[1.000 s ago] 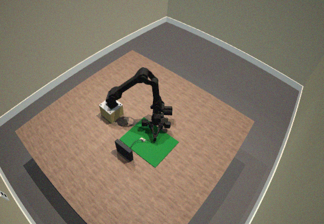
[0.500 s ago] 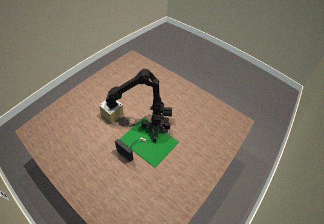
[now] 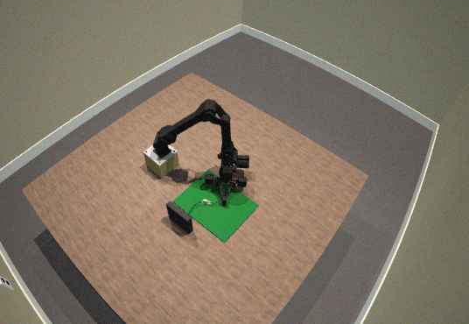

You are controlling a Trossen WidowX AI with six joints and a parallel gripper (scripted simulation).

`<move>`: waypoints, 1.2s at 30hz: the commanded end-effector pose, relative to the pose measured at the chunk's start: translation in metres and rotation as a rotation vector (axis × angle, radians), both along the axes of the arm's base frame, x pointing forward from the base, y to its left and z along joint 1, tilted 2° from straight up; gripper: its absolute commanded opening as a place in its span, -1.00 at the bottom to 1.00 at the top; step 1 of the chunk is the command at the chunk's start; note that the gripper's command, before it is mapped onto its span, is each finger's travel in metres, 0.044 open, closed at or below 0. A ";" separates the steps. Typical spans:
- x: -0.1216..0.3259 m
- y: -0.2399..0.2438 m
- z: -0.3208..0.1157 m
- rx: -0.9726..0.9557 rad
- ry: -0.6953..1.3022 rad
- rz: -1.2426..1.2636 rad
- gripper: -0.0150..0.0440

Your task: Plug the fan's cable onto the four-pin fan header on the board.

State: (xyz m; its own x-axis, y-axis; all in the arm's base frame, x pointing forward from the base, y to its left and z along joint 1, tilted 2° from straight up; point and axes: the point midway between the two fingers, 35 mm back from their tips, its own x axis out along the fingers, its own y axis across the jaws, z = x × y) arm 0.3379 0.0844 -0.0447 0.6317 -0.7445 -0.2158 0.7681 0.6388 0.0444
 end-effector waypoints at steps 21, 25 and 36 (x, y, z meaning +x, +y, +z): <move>0.000 0.000 0.000 -0.001 0.001 0.000 -0.49; 0.000 0.000 0.000 -0.001 0.001 0.000 -0.49; 0.000 0.000 0.000 0.000 0.000 0.000 -0.02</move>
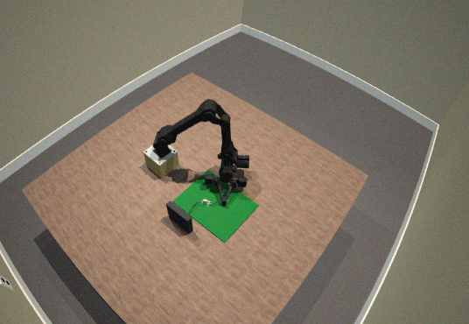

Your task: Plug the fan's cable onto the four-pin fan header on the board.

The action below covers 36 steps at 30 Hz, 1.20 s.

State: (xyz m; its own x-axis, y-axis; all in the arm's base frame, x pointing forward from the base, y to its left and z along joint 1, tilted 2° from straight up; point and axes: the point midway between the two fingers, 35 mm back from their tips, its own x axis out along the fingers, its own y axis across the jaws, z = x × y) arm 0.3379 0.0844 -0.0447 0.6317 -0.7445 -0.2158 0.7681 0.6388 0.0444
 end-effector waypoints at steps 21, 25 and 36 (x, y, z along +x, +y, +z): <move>0.000 0.000 0.000 0.000 0.000 0.000 -0.02; -0.002 0.005 0.000 0.006 0.004 0.004 -0.02; -0.015 0.023 0.005 0.026 0.021 0.015 -0.02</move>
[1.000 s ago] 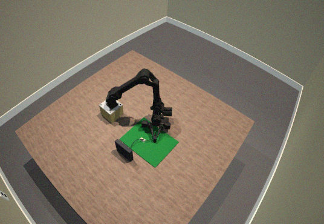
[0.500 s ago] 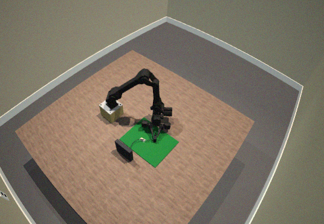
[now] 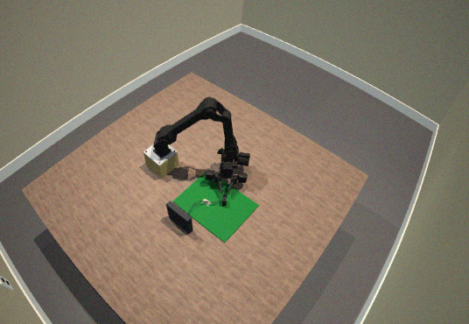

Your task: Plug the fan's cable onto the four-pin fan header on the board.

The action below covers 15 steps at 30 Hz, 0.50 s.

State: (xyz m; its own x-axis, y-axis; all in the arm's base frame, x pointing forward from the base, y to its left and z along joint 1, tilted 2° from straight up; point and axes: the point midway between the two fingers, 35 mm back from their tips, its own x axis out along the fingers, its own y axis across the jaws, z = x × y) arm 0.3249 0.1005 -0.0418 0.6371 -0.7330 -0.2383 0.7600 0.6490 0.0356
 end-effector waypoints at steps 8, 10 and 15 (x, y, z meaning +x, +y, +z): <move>-0.012 0.019 0.010 0.021 0.006 0.001 -0.02; -0.015 0.022 0.013 0.021 0.007 0.000 -0.02; -0.022 0.028 0.021 0.020 0.008 -0.002 -0.02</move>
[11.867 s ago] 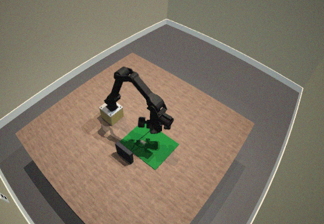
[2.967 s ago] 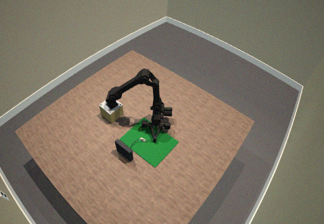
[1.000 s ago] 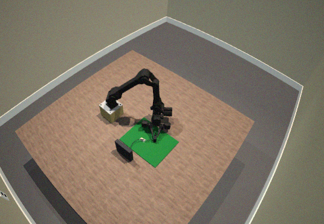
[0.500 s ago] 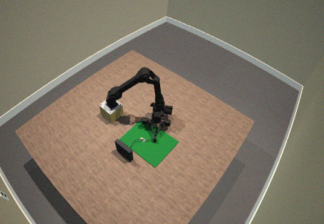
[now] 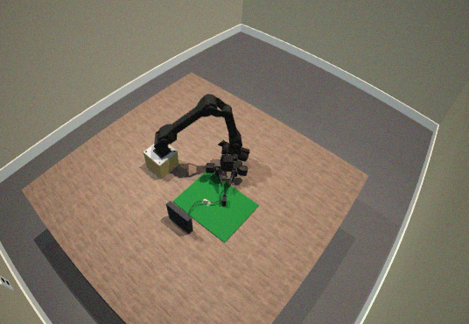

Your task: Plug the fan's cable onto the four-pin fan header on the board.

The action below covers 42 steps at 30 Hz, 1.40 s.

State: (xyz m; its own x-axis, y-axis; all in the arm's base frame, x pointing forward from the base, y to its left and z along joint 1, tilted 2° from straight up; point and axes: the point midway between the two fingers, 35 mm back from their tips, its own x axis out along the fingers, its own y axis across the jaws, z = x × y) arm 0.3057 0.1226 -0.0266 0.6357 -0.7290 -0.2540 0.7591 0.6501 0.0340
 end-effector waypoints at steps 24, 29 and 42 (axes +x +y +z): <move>-0.028 0.016 0.043 0.012 0.060 -0.099 0.52; -0.028 0.005 0.043 0.057 0.161 -0.176 0.96; -0.030 -0.013 0.044 0.231 0.424 -0.299 1.00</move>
